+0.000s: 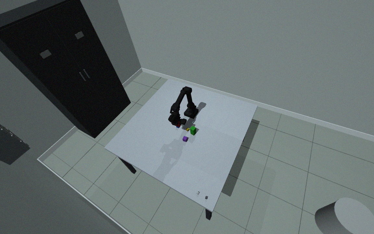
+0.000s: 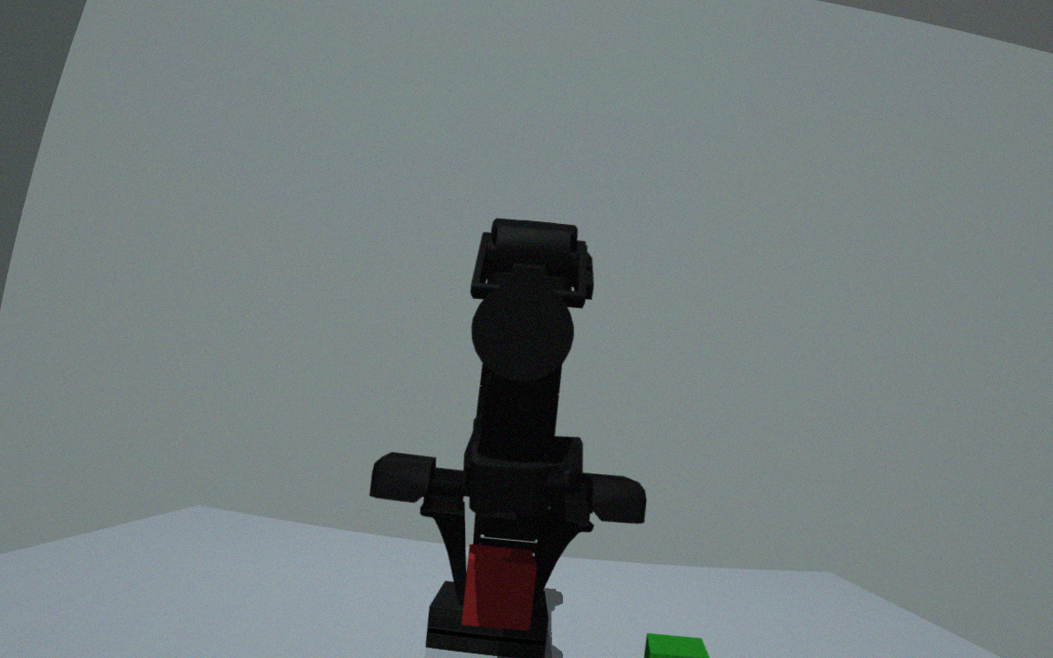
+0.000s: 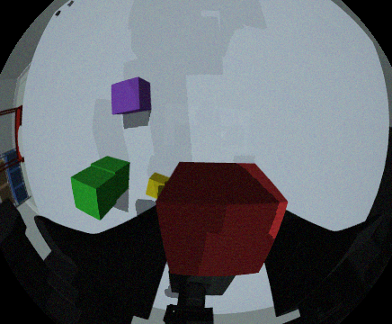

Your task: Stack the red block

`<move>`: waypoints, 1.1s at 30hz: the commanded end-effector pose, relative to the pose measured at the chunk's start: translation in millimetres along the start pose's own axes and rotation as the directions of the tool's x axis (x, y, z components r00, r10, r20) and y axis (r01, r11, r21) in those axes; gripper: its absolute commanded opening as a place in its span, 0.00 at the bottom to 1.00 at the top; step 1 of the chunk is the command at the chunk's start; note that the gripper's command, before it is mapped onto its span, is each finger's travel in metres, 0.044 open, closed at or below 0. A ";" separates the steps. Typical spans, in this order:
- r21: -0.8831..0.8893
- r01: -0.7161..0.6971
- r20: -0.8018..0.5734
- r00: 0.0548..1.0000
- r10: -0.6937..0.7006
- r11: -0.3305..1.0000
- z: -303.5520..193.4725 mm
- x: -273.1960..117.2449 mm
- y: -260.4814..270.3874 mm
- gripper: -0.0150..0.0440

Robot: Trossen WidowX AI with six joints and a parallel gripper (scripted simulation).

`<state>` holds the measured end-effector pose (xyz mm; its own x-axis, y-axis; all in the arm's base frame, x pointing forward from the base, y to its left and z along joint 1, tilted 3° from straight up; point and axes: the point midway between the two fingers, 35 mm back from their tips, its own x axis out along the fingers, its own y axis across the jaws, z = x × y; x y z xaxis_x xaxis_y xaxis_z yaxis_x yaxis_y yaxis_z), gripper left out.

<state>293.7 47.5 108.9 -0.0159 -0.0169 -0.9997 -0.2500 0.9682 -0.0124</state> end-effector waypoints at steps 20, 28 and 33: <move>-0.009 -0.016 -0.005 1.000 0.016 1.000 -18.4 -0.7 116.9 0.25; -0.014 -0.019 -0.008 1.000 0.019 1.000 -32.7 -0.5 150.2 0.25; -0.014 -0.019 -0.009 1.000 0.019 1.000 -35.3 -4.2 151.5 0.25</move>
<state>225.4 183.3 108.9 -0.0262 -0.0038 -0.9996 -0.2708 0.9626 0.0034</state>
